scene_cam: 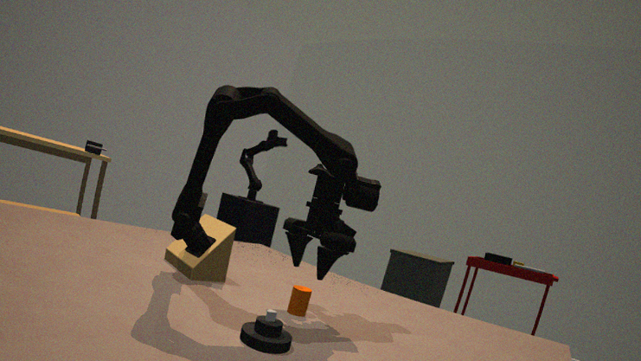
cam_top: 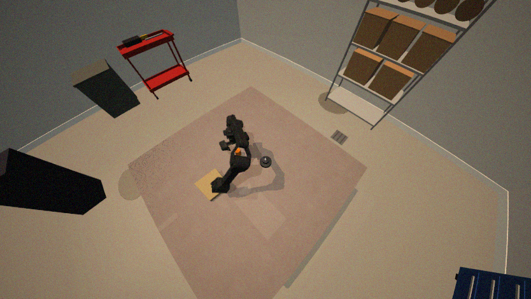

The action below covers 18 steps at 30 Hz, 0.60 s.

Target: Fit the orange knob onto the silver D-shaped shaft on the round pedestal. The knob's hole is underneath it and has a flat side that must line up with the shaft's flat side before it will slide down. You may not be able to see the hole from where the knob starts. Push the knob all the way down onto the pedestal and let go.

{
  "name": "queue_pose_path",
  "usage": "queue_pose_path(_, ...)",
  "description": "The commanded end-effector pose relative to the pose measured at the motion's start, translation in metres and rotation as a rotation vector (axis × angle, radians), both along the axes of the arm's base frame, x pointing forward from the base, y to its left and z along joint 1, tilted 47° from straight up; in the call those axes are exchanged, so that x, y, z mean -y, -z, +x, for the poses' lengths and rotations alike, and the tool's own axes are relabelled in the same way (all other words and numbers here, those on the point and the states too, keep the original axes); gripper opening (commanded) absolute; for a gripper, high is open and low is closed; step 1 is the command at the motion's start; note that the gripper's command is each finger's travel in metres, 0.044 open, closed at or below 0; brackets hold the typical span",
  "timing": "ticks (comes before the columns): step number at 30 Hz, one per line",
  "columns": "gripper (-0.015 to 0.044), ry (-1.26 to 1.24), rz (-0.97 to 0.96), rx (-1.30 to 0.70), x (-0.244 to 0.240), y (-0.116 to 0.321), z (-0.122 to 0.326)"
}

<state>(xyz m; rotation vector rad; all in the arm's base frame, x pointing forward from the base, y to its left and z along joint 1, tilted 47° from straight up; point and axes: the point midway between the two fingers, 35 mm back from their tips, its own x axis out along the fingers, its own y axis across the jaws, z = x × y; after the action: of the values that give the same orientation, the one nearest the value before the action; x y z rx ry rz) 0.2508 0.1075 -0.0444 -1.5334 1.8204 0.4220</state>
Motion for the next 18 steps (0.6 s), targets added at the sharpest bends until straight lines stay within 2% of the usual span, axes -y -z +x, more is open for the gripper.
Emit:
queue_pose_path(1, 0.044, -0.012, -0.007, -0.007, 0.004, 0.006, -0.002)
queue_pose_path(18, 0.044, -0.012, -0.007, -0.006, 0.027, 0.028, -0.002)
